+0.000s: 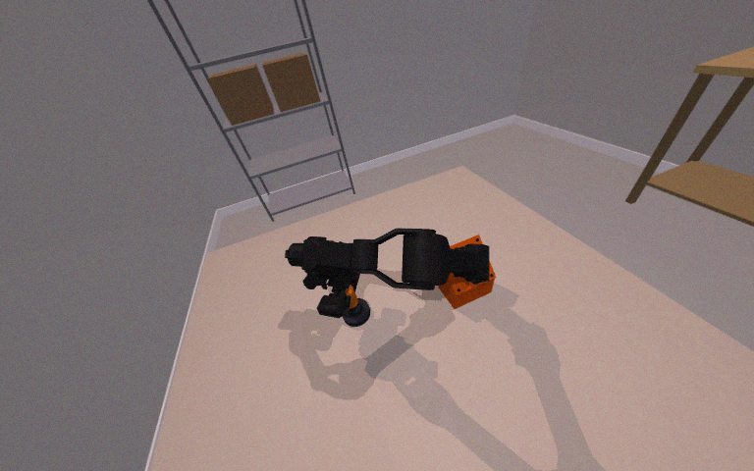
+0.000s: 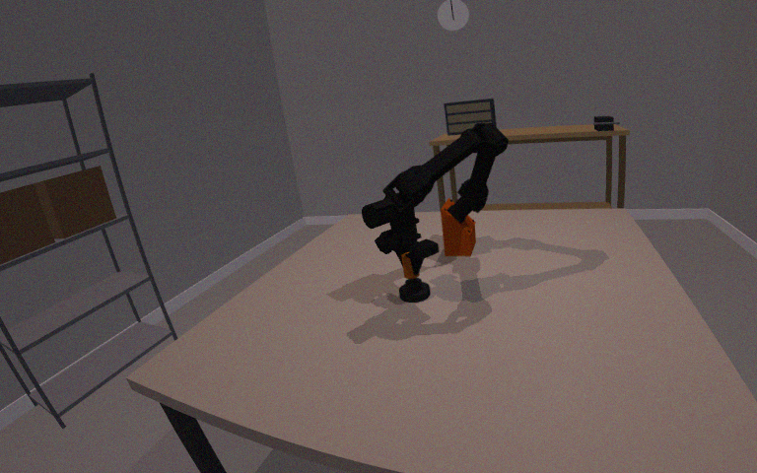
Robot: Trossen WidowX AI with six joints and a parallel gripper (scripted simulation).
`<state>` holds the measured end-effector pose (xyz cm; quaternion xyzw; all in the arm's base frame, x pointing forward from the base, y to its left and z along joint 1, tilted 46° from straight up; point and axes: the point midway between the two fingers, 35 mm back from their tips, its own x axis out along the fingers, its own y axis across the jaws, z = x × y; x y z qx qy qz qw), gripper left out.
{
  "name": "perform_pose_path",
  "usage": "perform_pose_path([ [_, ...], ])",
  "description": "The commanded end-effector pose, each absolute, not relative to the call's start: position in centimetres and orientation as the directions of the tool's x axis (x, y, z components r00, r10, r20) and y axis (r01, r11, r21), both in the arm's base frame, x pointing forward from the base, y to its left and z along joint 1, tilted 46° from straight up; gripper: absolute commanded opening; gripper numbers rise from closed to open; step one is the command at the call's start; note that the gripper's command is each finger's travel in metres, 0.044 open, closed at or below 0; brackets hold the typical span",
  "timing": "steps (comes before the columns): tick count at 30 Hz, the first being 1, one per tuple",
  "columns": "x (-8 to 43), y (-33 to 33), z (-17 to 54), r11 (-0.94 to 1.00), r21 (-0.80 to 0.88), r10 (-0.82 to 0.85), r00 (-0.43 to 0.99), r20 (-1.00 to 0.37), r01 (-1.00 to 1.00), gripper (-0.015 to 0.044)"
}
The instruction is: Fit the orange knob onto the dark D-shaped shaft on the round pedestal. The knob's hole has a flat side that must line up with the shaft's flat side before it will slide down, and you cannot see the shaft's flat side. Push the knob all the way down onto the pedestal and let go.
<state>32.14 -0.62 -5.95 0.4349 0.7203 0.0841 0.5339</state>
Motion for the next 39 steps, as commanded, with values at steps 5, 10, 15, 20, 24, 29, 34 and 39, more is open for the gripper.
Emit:
perform_pose_path([
  [5,32.37,-0.5,-6.08,0.606,0.586,0.715,-0.046,-0.698,0.538,0.0],
  [10,32.34,-0.47,-6.11,0.606,0.586,0.715,-0.046,-0.698,0.538,0.0],
  [15,32.3,-0.72,-5.85,0.606,0.586,0.715,-0.046,-0.698,0.538,0.0],
  [20,32.18,-0.81,-5.7,0.597,0.575,0.715,-0.046,-0.698,0.559,0.0],
  [24,32.01,-0.82,-5.61,0.539,0.509,0.715,-0.046,-0.698,0.671,0.0],
  [29,31.68,-0.69,-5.67,0.52,0.487,0.715,-0.046,-0.698,0.701,0.0],
  [34,31.73,-0.63,-5.78,0.52,0.487,0.715,-0.046,-0.698,0.701,0.0],
  [39,31.84,-0.61,-5.85,0.52,0.487,0.715,-0.046,-0.698,0.701,0.0],
])
